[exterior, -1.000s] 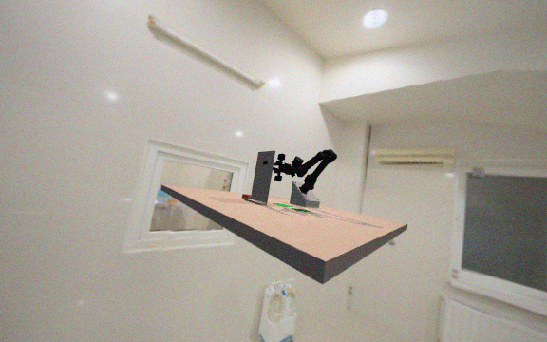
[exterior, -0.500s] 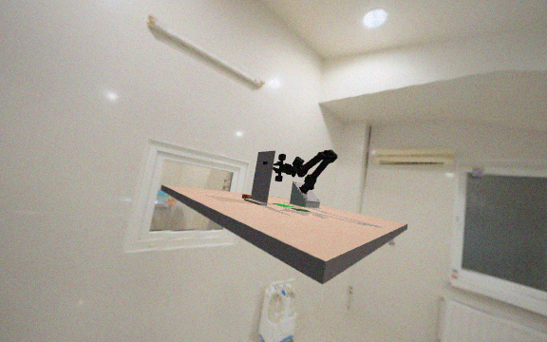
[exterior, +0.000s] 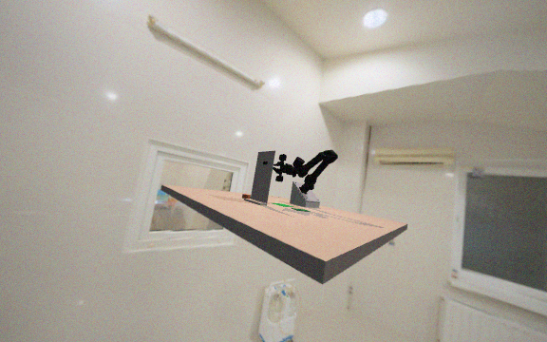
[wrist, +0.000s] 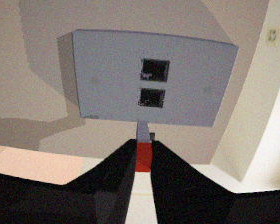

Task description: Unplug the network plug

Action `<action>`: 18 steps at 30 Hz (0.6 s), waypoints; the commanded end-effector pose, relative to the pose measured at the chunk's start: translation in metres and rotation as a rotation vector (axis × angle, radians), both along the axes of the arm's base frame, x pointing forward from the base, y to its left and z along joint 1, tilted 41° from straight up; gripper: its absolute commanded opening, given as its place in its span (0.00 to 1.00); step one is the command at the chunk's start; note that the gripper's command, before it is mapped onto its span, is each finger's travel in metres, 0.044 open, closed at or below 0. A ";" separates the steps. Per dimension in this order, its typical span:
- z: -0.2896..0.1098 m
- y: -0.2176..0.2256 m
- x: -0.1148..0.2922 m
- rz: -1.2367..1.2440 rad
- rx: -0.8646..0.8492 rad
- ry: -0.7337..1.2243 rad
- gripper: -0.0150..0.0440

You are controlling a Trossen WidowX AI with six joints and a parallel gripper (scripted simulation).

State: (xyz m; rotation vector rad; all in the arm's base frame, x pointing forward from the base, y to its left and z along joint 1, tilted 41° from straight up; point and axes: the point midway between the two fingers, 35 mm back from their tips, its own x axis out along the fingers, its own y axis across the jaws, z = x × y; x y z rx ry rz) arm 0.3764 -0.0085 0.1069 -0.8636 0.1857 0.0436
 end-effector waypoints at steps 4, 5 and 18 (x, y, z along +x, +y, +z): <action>0.001 -0.001 -0.005 0.005 -0.003 -0.006 0.25; 0.001 -0.001 -0.006 0.005 -0.003 -0.006 0.25; -0.001 -0.005 -0.013 0.005 -0.003 -0.005 0.25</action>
